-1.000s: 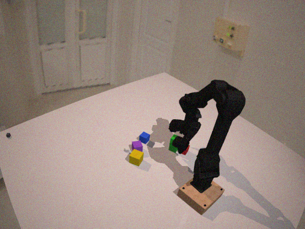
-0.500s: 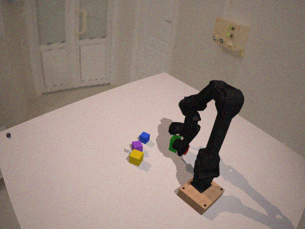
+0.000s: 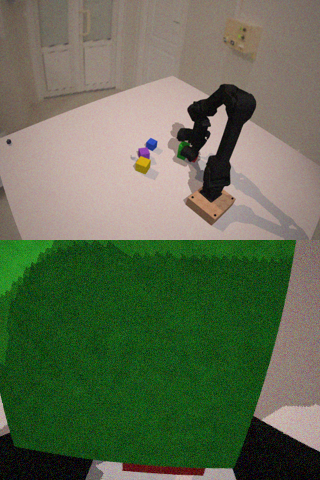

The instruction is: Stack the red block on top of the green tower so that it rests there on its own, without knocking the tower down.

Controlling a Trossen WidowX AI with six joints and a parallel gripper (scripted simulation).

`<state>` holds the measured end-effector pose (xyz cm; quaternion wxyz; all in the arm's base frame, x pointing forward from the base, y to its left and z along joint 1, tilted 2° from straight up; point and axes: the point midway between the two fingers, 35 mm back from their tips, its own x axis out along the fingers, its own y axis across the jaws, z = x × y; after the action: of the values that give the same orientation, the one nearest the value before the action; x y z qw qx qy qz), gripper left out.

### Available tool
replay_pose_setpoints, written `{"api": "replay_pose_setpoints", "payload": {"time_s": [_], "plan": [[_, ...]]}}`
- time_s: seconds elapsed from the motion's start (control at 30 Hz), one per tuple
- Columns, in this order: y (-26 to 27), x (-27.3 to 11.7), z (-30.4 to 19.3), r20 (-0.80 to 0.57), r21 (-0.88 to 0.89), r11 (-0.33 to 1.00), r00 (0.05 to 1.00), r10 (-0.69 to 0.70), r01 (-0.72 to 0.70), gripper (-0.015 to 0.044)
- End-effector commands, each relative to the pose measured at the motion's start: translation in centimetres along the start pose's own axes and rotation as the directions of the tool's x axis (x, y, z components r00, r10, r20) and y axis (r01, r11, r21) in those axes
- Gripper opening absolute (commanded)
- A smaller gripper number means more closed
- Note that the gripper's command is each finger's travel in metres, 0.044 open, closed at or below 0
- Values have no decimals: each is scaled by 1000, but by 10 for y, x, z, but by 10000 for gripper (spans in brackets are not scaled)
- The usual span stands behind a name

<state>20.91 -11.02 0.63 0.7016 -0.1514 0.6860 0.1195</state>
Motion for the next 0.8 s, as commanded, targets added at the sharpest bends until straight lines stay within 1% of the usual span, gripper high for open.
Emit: {"api": "replay_pose_setpoints", "payload": {"time_s": [0.0,0.07,0.27,0.4,0.77], "plan": [[0,0,-1,-4,-4,1000,1000,-1,1,204],[0,0,-1,-4,-4,1000,1000,-1,1,151],[0,0,-1,-4,-4,1000,1000,-1,1,111],[0,-9,0,-3,-4,1000,1000,-1,1,6],[0,-68,1,-3,-4,1000,1000,-1,1,0]]}}
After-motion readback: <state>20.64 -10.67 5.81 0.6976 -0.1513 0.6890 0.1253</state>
